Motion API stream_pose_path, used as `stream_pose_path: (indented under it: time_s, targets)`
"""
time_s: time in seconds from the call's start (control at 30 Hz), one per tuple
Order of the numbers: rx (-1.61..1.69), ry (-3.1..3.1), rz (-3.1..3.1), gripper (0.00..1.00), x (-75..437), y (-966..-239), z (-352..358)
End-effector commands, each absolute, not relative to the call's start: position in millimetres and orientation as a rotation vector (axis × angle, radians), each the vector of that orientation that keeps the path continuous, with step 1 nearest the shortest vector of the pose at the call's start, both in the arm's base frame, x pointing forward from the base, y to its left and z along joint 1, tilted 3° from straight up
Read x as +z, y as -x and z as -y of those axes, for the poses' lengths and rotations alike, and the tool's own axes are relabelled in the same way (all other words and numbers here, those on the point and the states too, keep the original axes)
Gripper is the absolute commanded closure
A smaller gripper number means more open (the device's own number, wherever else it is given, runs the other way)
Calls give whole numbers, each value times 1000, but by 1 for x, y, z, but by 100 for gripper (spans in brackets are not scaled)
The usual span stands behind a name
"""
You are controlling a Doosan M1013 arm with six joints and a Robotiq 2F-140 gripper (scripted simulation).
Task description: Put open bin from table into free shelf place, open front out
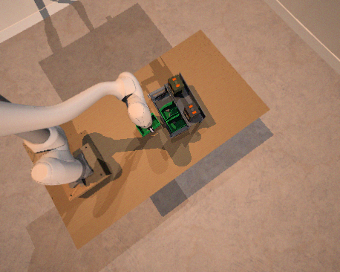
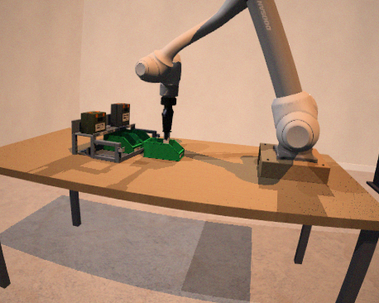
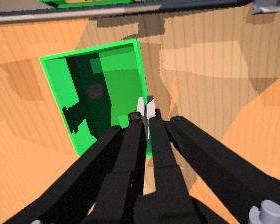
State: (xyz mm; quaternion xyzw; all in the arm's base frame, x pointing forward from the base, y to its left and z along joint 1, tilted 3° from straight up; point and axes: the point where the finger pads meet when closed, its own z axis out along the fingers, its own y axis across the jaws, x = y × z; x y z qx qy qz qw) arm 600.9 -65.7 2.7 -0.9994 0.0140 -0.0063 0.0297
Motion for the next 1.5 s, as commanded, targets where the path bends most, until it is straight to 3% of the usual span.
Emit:
stream_pose_path:
  time_s: [0.0, 1.47]
  targets:
    - [-19, 3082, -43, 100, 3, -601, 66]
    - [-19, 3082, -43, 100, 26, -601, 67]
